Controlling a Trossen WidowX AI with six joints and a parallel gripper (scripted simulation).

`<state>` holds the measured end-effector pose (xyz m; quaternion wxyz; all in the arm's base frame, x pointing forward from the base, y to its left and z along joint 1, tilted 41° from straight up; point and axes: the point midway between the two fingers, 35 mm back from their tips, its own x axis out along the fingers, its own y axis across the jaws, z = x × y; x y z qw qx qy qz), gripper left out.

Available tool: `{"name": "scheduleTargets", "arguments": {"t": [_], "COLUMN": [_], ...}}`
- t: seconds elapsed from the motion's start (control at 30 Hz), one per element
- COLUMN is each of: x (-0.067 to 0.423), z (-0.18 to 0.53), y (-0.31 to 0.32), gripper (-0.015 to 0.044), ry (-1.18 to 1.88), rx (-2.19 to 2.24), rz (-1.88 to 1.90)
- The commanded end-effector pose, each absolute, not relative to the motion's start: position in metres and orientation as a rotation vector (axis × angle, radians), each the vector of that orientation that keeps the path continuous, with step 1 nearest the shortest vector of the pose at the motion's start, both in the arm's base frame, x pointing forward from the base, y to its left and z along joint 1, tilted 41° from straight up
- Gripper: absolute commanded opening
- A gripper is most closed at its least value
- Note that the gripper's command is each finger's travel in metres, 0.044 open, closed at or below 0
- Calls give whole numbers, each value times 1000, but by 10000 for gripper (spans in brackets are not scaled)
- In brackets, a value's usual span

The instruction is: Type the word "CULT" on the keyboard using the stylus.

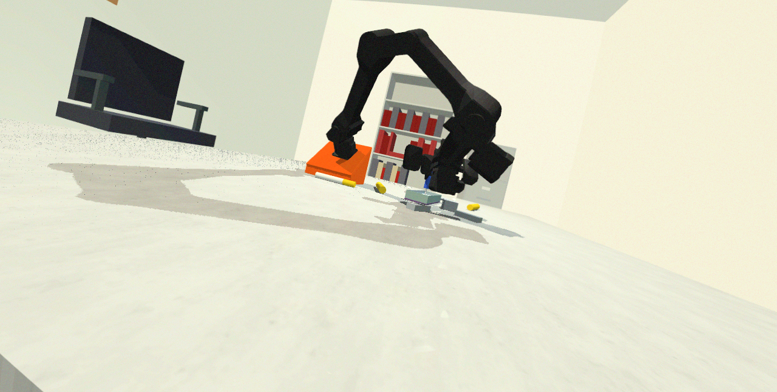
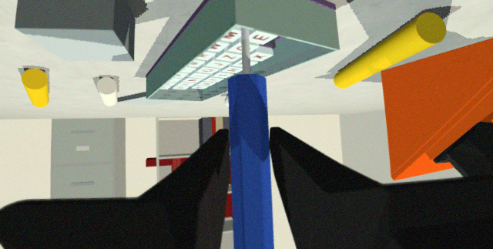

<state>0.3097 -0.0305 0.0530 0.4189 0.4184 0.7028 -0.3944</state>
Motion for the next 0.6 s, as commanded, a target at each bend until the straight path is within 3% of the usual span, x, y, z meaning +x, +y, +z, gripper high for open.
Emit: {"name": "scheduleTargets", "arguments": {"t": [0.0, 0.57], "x": [310, 310], "z": [51, 50], "y": [-32, -33], "gripper": [81, 81], "ry": [1763, 1762], "rx": [1044, 1044], "rz": [-985, -985]}}
